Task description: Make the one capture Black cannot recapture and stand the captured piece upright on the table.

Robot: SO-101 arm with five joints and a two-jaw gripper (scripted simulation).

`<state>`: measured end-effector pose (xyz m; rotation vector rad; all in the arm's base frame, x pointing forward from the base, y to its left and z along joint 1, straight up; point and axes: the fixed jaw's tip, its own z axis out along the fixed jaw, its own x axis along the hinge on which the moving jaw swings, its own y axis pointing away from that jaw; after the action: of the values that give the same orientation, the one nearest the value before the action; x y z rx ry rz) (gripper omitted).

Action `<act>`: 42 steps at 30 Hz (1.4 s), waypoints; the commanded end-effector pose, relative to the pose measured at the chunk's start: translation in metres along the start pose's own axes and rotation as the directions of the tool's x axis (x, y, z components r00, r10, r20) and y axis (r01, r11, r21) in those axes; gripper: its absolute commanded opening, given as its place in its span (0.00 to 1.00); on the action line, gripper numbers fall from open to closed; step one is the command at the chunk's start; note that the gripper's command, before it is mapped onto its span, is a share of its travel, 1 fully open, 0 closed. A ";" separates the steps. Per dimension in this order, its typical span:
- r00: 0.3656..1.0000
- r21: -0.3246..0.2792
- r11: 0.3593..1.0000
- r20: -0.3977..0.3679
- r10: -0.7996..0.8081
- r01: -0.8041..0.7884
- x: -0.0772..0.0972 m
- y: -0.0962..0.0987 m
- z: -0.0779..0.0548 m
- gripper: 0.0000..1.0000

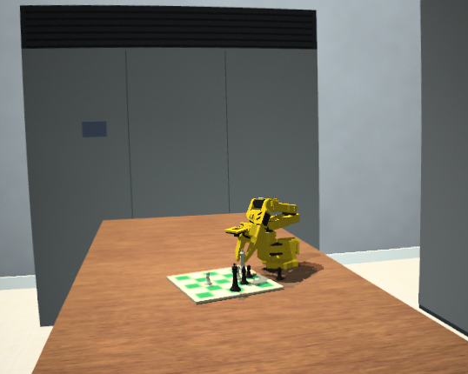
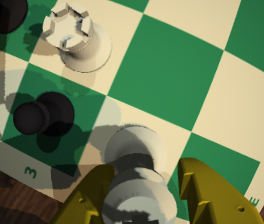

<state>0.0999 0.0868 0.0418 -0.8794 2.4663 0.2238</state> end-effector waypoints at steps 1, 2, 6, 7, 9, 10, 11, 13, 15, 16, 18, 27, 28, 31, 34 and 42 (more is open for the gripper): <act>1.000 -0.002 1.000 -0.003 0.005 -0.005 0.000 0.000 -0.001 0.12; 1.000 -0.002 1.000 -0.003 0.005 -0.005 0.000 0.000 -0.001 0.12; 1.000 -0.003 1.000 -0.003 0.005 -0.005 0.000 0.001 -0.001 0.12; 1.000 -0.005 1.000 -0.003 0.005 -0.005 0.000 0.001 -0.001 0.12; 1.000 -0.006 1.000 -0.003 0.005 -0.005 0.000 0.002 -0.001 0.12; 1.000 -0.006 1.000 -0.003 0.005 -0.005 0.000 0.002 -0.001 0.12; 1.000 -0.009 1.000 -0.003 0.005 -0.005 0.000 0.002 -0.001 0.12; 1.000 -0.013 1.000 -0.003 0.005 -0.005 0.000 0.003 -0.001 0.12; 1.000 -0.018 1.000 -0.003 0.005 -0.005 0.000 0.004 -0.001 0.12; 1.000 -0.020 1.000 -0.003 0.005 -0.005 0.000 0.005 -0.001 0.12; 1.000 -0.022 1.000 -0.003 0.005 -0.005 0.000 0.005 -0.001 0.12; 1.000 -0.022 1.000 -0.003 0.006 -0.006 0.000 0.005 -0.002 0.12; 1.000 -0.021 1.000 -0.003 0.007 -0.007 0.001 0.005 -0.002 0.12; 1.000 -0.020 1.000 -0.003 0.008 -0.008 0.001 0.005 -0.003 0.12; 1.000 -0.020 1.000 -0.003 0.008 -0.008 0.001 0.005 -0.003 0.12; 1.000 -0.019 1.000 -0.003 0.011 -0.011 0.000 0.005 -0.003 0.12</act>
<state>0.0960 0.0886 0.0422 -0.8811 2.4772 0.2417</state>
